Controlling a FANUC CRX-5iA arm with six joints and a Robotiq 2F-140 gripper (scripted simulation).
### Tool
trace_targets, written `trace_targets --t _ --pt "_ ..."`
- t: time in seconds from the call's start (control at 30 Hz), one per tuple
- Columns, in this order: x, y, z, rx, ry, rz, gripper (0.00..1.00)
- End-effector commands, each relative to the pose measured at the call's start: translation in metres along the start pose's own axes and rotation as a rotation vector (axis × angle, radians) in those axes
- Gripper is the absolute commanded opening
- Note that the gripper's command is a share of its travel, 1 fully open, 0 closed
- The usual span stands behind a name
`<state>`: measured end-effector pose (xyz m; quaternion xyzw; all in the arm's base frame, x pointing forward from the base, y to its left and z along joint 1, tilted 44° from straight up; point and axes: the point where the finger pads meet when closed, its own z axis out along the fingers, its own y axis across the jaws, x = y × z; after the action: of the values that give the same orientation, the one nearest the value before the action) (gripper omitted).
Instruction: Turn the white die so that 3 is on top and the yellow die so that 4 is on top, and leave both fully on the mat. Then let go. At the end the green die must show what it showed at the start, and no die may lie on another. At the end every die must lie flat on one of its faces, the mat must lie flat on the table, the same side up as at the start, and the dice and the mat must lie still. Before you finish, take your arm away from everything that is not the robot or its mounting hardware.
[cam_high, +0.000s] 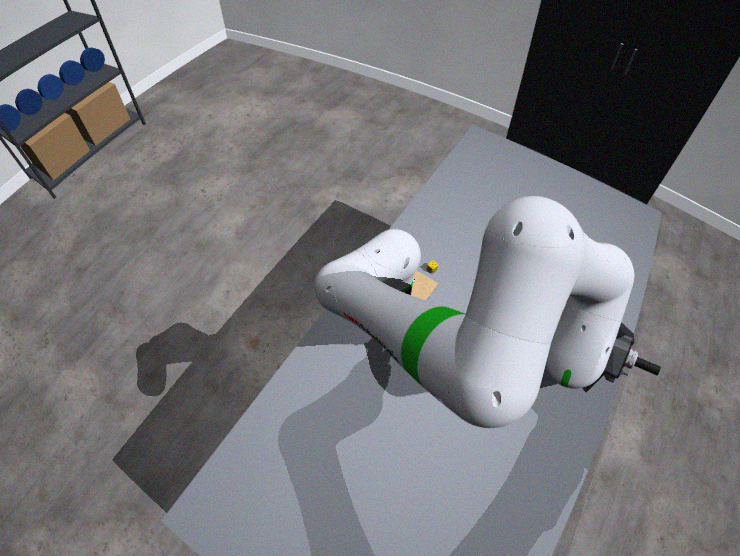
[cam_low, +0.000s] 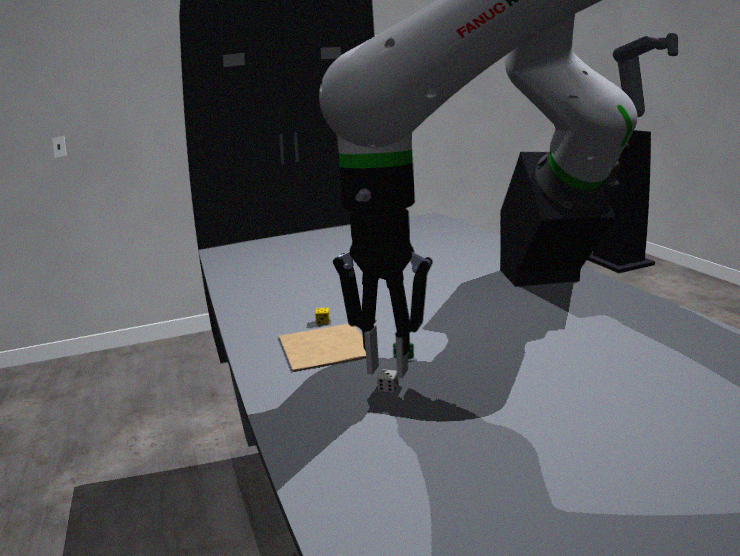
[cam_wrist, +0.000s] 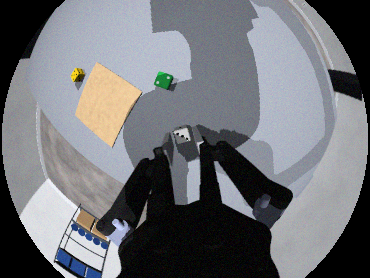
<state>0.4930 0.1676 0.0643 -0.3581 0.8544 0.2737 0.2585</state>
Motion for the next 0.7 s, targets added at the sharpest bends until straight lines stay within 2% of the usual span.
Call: trace_targets --t 0.0,0.43,0.67 --pt "0.0 0.0 0.005 0.0 0.0 0.0 0.25" --pt "0.0 0.0 0.023 0.0 0.0 0.0 0.25" --pt "0.0 0.0 0.025 0.0 0.0 0.0 0.25"
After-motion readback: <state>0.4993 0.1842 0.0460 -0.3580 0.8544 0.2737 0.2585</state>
